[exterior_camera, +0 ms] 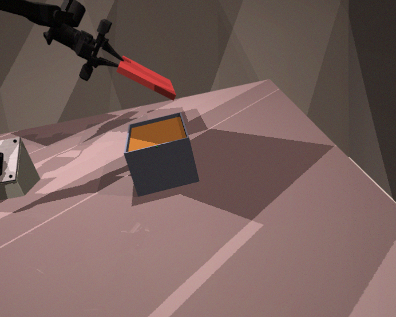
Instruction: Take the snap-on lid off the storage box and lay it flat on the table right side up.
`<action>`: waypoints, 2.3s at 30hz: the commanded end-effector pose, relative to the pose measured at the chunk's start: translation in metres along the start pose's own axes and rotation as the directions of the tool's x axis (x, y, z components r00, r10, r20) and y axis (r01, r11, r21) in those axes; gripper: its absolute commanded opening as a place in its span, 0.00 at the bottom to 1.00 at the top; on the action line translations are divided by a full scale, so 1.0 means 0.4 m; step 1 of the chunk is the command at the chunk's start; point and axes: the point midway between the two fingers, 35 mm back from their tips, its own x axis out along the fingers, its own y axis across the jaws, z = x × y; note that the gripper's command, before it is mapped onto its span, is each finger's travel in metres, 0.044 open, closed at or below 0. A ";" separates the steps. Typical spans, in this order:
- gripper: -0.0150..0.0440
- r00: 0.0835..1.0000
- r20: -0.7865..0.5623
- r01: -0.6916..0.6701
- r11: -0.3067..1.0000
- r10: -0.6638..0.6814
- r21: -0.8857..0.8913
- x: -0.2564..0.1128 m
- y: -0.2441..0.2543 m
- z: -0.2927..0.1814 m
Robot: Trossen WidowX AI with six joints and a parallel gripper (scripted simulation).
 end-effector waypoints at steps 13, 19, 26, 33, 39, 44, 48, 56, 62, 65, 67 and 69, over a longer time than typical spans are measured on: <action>0.25 1.000 0.006 -0.006 1.000 0.006 0.004 0.026 -0.035 0.002; 0.25 1.000 0.006 -0.006 1.000 0.006 0.004 0.034 -0.044 0.002; 0.25 1.000 0.006 -0.006 1.000 0.006 0.004 0.043 -0.055 0.002; 0.25 1.000 0.006 -0.006 1.000 0.006 0.004 0.052 -0.066 0.002; 0.25 1.000 0.006 -0.007 1.000 0.006 0.004 0.060 -0.075 0.002; 0.25 1.000 0.006 -0.007 1.000 0.007 0.004 0.066 -0.083 0.002; 0.25 1.000 0.006 -0.007 1.000 0.007 0.004 0.072 -0.089 0.003; 0.25 1.000 0.006 -0.007 1.000 0.007 0.004 0.082 -0.101 0.003; 0.25 1.000 0.007 -0.007 1.000 0.007 0.004 0.090 -0.110 0.003; 0.25 1.000 0.007 -0.007 1.000 0.007 0.004 0.094 -0.115 0.003; 0.25 1.000 0.007 -0.007 1.000 0.007 0.004 0.096 -0.118 0.003; 0.25 1.000 0.007 -0.007 1.000 0.007 0.004 0.099 -0.121 0.003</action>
